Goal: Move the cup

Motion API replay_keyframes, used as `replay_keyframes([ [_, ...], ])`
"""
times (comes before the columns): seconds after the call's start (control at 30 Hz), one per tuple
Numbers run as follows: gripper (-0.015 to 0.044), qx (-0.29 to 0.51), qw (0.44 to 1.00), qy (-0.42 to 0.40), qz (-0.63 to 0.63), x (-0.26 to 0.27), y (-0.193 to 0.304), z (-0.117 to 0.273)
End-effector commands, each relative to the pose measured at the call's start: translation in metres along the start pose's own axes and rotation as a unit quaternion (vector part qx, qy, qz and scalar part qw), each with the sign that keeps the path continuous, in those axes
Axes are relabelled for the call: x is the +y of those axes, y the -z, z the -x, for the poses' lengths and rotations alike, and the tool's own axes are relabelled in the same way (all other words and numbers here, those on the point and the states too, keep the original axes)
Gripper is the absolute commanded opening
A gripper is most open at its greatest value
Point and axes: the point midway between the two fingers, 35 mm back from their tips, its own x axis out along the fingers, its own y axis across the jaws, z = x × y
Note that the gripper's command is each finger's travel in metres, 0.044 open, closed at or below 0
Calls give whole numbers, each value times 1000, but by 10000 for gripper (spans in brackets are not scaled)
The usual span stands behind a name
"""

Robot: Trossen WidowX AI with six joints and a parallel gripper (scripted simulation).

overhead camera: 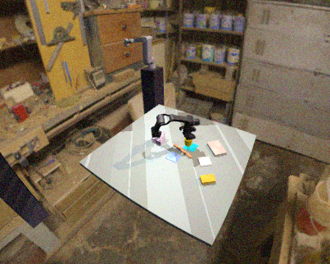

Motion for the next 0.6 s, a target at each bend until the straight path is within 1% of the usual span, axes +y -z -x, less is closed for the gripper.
replay_keyframes([
  [0.0, 0, 2, 1000, -2, -1, 4, -9, -1],
  [0.57, 0, 1, 1000, -2, -1, 14, -40, -2],
])
